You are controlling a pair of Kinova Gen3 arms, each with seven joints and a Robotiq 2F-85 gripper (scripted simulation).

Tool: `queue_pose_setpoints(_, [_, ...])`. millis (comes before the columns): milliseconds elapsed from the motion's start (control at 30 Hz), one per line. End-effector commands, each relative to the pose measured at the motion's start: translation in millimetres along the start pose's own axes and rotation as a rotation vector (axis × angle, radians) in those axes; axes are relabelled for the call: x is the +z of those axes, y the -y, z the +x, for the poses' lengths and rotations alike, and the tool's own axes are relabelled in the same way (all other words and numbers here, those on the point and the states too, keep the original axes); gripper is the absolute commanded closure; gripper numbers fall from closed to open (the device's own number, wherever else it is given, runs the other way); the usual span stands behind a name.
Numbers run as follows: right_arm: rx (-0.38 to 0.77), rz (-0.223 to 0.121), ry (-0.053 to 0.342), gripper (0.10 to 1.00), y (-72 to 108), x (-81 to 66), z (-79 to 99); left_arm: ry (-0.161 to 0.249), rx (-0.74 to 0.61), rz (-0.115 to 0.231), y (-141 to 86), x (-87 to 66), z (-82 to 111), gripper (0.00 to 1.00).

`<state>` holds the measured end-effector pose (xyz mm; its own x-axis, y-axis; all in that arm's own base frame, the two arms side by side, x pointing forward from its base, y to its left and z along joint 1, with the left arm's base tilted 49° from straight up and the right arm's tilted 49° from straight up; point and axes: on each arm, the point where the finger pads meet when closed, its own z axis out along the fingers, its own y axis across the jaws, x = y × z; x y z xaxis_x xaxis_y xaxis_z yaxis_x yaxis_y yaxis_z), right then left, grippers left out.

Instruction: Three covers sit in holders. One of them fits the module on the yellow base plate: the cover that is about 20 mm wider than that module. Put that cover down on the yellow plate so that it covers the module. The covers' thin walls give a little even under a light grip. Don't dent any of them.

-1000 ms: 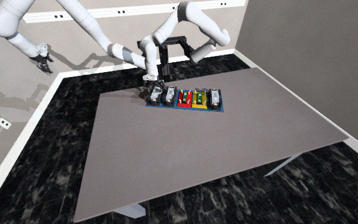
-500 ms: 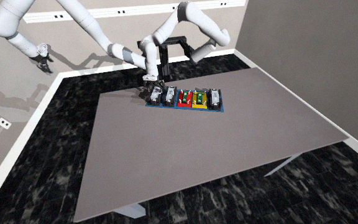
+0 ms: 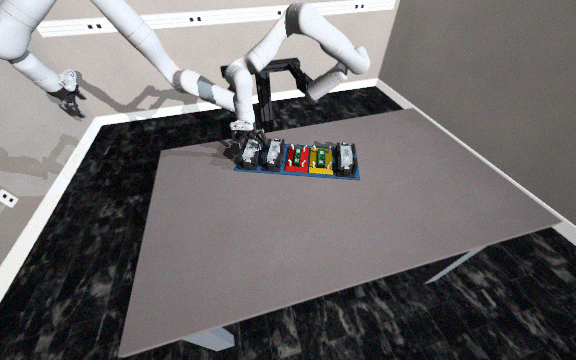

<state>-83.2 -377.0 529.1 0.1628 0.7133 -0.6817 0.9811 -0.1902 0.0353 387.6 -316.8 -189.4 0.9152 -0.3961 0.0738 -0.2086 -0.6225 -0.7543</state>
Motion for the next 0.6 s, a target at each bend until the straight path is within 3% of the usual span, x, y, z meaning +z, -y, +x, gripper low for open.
queue_pose_setpoints(0, [0.001,0.000,0.001,0.100,0.4,-0.4,-0.3,-0.001,0.003,-0.001,-0.5,3.8,0.6,0.002])
queue_pose_setpoints(567, [0.001,0.000,0.001,0.100,0.4,-0.4,-0.3,-0.001,0.004,0.000,-0.6,13.0,0.6,0.002])
